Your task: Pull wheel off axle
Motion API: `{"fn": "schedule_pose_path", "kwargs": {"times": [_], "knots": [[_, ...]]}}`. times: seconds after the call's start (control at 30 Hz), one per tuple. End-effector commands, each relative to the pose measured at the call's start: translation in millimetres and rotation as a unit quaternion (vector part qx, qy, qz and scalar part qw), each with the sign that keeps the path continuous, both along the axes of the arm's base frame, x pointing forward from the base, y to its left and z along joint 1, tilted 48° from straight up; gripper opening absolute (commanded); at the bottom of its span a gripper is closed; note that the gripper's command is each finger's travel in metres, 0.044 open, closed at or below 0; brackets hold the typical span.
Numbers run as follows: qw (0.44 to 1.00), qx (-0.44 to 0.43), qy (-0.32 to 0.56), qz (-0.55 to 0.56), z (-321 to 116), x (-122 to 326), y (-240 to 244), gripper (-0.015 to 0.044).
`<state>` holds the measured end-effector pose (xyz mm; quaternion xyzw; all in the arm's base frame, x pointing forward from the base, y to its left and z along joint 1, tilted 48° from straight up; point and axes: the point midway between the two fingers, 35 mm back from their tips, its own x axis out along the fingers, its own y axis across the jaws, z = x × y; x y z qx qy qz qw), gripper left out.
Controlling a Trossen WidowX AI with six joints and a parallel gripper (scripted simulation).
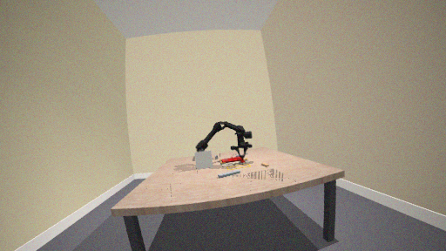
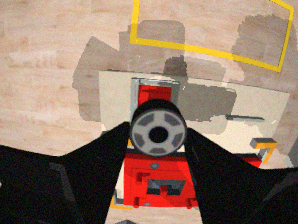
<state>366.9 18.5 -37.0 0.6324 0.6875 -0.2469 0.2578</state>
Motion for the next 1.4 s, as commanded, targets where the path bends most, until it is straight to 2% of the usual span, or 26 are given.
{"fn": "schedule_pose_path", "kwargs": {"times": [0.0,0.97,1.23,1.37], "knots": [[1.0,-0.002,-0.005,0.0,3.0,1.5,-2.7,0.0],[1.0,-0.002,-0.004,-0.001,9.5,1.8,-10.1,0.0],[1.0,-0.003,-0.004,-0.002,32.1,0.8,-35.9,0.0],[1.0,-0.001,0.002,-0.004,22.7,-2.0,-35.9,0.0]]}}
